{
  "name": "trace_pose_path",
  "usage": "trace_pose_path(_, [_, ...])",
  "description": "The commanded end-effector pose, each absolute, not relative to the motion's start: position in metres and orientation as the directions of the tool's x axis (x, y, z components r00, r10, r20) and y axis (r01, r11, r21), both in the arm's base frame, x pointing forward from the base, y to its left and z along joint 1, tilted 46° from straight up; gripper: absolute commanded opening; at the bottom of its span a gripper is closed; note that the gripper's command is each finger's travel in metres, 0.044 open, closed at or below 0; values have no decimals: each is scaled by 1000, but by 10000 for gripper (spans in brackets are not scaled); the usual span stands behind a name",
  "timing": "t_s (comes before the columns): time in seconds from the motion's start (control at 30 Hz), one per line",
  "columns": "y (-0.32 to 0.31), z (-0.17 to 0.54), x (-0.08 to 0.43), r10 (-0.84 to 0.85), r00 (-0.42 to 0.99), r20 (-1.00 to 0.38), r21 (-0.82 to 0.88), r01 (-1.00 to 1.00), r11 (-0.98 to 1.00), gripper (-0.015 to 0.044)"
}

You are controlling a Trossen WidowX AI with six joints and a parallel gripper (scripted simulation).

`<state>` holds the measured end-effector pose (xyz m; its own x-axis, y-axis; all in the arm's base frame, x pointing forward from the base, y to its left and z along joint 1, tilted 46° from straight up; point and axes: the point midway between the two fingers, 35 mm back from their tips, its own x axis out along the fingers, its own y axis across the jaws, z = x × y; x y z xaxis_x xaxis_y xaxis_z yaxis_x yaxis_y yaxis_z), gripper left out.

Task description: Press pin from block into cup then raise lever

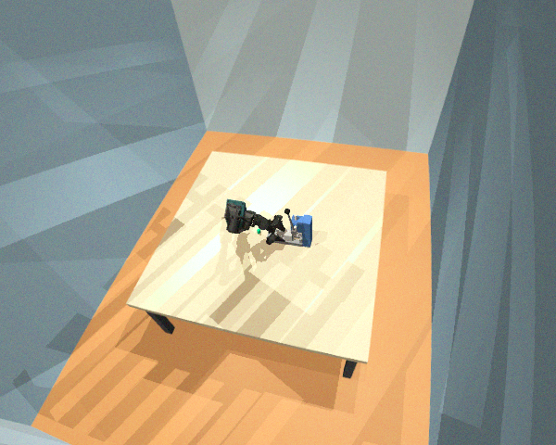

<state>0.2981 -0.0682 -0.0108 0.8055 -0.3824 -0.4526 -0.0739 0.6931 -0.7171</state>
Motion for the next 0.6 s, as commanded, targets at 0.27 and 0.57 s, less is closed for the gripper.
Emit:
trace_pose_path(0.27, [-63, -14, 265, -423, 765, -486, -719, -76, 690, 300])
trace_pose_path(0.57, [-63, -17, 267, -417, 765, -491, -720, -87, 688, 300])
